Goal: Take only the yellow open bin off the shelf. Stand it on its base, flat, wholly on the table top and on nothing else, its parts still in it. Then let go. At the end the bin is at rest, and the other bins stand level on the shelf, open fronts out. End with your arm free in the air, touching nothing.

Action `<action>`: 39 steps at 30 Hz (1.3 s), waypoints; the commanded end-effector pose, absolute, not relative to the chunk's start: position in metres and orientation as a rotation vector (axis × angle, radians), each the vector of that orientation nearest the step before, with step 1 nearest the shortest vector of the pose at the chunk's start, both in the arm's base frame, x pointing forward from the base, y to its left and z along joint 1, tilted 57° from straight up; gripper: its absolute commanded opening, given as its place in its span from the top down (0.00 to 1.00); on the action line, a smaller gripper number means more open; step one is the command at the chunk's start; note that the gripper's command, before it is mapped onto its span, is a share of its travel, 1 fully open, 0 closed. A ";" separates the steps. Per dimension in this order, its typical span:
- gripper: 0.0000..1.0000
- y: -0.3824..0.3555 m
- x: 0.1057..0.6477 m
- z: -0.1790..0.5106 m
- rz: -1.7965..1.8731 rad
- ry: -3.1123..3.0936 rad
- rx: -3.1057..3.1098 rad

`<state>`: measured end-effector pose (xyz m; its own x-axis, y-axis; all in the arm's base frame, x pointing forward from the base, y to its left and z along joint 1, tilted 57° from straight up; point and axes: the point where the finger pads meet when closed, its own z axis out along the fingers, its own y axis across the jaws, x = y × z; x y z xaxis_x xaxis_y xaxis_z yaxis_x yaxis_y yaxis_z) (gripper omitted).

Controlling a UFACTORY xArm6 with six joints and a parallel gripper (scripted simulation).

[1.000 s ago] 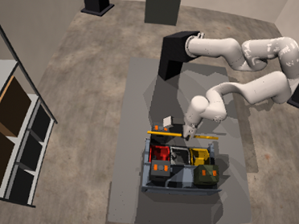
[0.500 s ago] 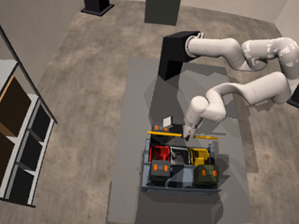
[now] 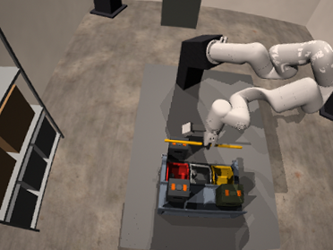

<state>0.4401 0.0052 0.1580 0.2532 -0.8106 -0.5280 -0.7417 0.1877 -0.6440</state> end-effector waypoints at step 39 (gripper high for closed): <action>1.00 0.020 0.381 0.107 -0.095 1.492 -1.557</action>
<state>0.3816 0.0204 0.1069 0.2551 -0.8111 -0.5264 -0.7390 0.1875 -0.6471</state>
